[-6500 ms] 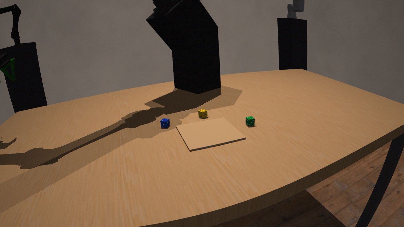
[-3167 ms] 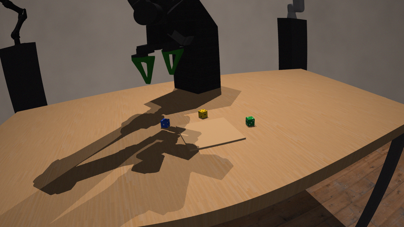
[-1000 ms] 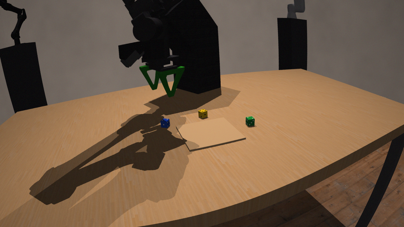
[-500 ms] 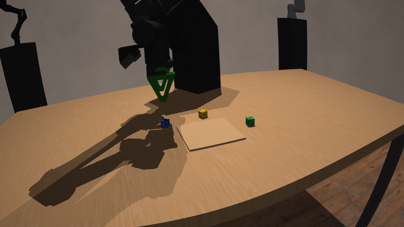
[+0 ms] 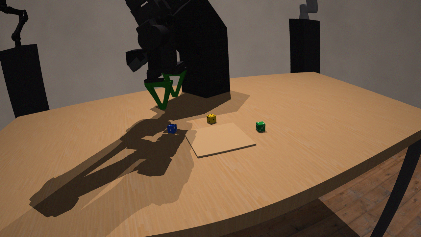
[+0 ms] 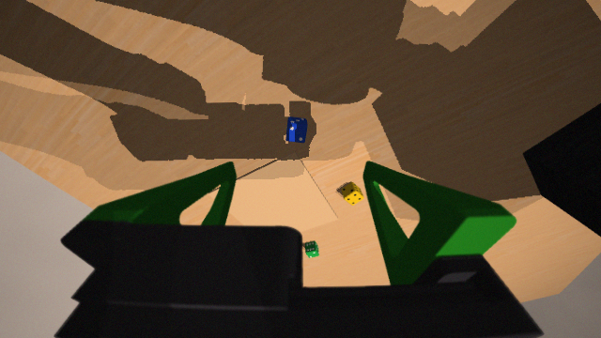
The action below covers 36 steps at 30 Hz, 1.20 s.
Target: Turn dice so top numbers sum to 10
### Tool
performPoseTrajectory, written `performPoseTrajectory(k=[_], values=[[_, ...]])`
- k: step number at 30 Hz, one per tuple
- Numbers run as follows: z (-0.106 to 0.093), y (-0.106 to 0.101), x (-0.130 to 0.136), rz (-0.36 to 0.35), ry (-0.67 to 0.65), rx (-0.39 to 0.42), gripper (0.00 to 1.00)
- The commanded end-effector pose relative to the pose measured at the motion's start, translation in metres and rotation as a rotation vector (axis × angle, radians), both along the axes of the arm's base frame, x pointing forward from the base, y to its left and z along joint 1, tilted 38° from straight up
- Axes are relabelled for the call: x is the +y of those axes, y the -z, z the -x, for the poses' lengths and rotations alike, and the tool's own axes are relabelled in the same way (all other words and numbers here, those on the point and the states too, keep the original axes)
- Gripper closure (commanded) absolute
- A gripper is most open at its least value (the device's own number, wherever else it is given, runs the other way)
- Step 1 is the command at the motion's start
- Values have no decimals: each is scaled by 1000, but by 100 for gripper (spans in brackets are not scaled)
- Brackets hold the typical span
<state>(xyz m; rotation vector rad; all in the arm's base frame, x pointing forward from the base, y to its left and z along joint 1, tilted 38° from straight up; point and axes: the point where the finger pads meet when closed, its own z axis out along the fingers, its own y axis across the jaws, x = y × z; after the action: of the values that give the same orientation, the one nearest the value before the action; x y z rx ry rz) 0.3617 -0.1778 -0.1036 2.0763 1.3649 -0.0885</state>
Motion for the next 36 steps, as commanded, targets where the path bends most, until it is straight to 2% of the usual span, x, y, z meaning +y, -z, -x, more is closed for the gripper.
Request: performPoseTrajectory(k=[1, 9, 10, 36], values=[[-7, -4, -3, -29, 96, -91, 0], [-7, -2, -2, -36, 111, -101, 0], [-7, -2, -2, -36, 111, -101, 66], [-7, -2, -2, -36, 111, -101, 66]])
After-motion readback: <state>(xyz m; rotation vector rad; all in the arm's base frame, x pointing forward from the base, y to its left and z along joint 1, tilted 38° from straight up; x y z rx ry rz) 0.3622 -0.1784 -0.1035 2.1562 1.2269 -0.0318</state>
